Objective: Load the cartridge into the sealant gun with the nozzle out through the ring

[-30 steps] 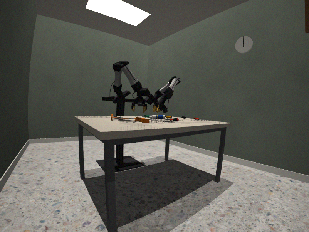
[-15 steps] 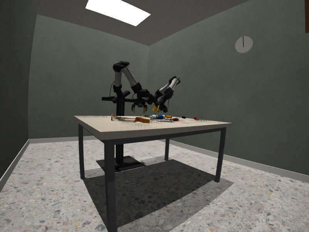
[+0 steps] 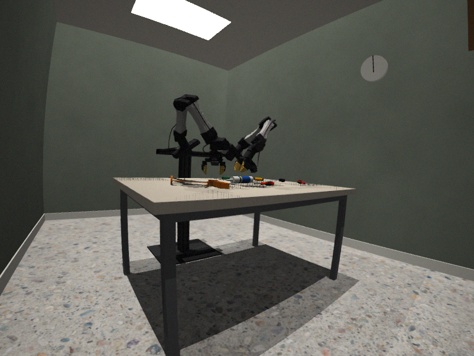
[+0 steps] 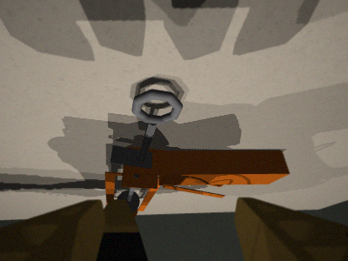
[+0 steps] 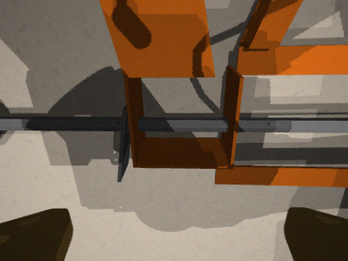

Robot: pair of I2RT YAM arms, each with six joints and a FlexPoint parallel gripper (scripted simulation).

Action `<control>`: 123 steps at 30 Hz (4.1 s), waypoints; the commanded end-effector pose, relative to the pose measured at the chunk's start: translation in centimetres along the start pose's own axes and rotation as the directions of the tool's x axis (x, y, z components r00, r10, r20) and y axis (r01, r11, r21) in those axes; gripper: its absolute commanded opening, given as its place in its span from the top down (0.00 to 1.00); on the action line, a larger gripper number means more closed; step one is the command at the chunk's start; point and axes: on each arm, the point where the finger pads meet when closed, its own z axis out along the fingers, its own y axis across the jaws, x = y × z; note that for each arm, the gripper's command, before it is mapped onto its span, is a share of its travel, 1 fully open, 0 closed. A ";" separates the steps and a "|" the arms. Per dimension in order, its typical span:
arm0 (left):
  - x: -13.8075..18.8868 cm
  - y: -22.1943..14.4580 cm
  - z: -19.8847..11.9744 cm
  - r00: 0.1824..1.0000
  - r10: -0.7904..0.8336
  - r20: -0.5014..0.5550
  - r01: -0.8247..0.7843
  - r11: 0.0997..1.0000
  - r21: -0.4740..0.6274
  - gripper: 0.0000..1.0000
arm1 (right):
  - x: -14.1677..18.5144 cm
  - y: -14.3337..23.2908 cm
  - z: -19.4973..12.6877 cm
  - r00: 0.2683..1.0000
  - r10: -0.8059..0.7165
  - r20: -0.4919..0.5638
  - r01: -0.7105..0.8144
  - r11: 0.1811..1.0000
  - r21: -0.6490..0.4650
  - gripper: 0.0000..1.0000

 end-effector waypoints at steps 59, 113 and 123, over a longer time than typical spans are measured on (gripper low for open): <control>-0.1 -1.9 -1.4 1.000 -0.001 -0.007 0.002 0.998 0.057 0.38 | 0.4 -0.2 5.5 1.000 0.010 -0.019 -0.010 1.000 0.002 0.67; -2.1 0.4 9.9 1.000 -0.015 -0.012 0.015 1.000 0.015 0.38 | 0.4 -0.2 5.5 1.000 0.010 -0.019 -0.010 1.000 0.002 0.97; -0.6 -0.9 7.3 1.000 0.005 -0.019 -0.004 0.999 0.053 0.38 | 0.4 -0.2 5.5 1.000 0.010 -0.019 -0.010 1.000 0.002 0.97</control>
